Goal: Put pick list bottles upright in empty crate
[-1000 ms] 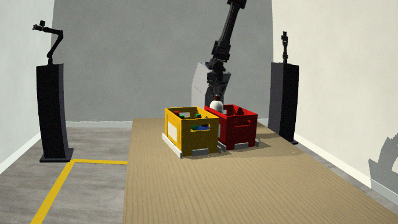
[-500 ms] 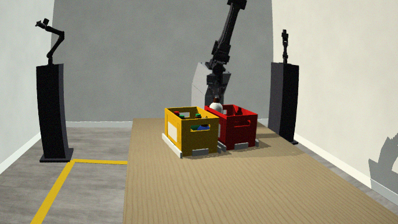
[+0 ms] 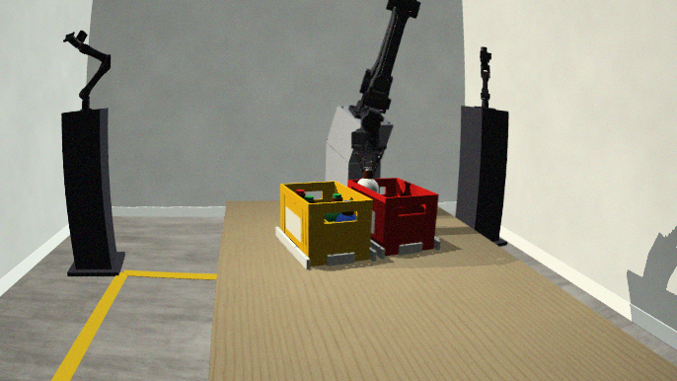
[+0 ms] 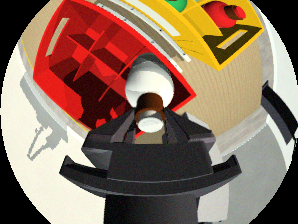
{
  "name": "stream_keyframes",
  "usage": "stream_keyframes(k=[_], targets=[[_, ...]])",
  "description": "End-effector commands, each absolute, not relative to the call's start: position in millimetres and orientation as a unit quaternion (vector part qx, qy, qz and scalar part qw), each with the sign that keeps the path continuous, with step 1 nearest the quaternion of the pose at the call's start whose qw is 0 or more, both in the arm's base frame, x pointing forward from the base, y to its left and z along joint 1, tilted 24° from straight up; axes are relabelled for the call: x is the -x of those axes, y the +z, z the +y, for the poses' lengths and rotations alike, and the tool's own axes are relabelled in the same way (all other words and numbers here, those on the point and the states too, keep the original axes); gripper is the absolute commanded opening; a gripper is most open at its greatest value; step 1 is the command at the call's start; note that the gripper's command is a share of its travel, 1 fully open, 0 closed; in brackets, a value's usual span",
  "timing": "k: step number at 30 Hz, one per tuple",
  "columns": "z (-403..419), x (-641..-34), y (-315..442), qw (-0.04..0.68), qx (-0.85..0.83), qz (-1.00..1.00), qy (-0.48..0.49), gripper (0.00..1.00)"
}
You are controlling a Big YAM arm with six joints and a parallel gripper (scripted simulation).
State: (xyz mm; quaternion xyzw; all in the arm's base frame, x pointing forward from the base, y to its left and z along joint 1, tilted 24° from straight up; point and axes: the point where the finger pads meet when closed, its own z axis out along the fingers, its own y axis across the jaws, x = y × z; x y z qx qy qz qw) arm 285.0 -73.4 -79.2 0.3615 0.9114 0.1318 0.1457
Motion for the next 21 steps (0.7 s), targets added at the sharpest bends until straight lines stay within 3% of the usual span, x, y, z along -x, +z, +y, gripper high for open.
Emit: stream_keyframes(k=[1, 21], targets=[[-80.3, -304.9, -77.0, 0.169, -0.359, 0.909, 0.127, 0.00], [-75.8, -306.4, -95.6, 0.165, -0.360, 0.909, 0.127, 0.00]])
